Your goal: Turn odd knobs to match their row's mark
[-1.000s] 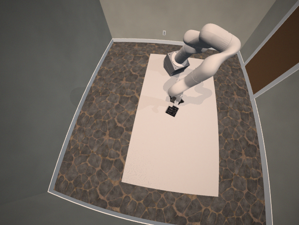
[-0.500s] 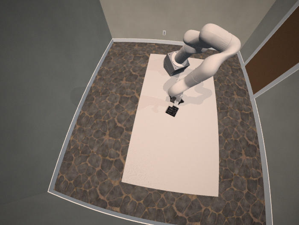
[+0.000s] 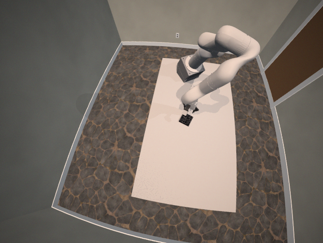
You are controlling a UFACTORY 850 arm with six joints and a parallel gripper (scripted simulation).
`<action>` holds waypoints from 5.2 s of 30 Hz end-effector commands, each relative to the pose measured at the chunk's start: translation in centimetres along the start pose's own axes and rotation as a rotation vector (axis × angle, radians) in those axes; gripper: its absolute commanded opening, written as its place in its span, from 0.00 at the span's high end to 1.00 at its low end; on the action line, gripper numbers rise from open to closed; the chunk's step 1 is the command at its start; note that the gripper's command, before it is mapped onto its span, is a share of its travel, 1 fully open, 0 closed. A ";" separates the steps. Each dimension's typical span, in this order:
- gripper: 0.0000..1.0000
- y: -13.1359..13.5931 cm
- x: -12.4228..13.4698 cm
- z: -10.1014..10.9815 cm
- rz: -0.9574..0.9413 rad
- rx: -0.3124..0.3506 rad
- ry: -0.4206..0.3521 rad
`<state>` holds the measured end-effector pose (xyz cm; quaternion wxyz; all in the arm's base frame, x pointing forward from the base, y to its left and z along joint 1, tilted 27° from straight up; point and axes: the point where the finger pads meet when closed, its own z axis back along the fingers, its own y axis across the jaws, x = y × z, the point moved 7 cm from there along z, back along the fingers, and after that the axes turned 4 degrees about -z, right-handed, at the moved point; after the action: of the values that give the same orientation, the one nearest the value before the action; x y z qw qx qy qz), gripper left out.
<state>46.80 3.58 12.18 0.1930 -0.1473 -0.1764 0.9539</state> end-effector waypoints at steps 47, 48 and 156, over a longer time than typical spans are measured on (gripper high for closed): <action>0.00 -0.6 -0.7 0.1 0.001 -0.005 -0.003; 0.00 -1.1 -1.3 0.2 0.001 -0.009 -0.006; 0.81 -6.5 -8.0 -2.3 0.017 -0.001 0.001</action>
<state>56.69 6.43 14.34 0.1851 -0.1486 -0.1751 0.9555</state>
